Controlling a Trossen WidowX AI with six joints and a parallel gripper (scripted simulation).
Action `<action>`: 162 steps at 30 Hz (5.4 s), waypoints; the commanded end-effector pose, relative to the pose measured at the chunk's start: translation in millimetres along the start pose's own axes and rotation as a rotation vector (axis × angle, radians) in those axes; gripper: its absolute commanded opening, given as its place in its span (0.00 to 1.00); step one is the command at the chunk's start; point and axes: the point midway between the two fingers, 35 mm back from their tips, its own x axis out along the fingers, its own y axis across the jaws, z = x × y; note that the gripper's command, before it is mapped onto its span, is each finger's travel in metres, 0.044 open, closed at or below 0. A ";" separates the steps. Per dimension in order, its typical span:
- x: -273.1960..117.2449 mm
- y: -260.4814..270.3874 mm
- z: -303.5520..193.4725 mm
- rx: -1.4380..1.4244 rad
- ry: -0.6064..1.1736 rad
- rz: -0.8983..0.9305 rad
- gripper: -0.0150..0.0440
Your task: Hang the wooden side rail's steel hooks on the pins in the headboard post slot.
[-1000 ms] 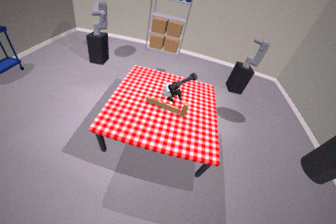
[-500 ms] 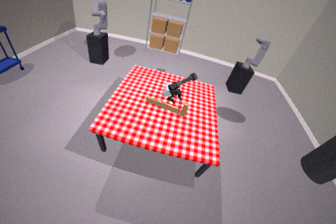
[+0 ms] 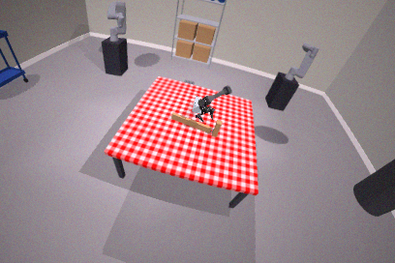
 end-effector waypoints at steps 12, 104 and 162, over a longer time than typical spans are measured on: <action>4.8 -27.3 11.5 1.470 0.197 -0.571 1.00; 66.3 -36.3 -75.1 2.105 0.132 -1.052 0.64; 75.5 -47.9 -62.4 1.947 0.215 -1.003 0.25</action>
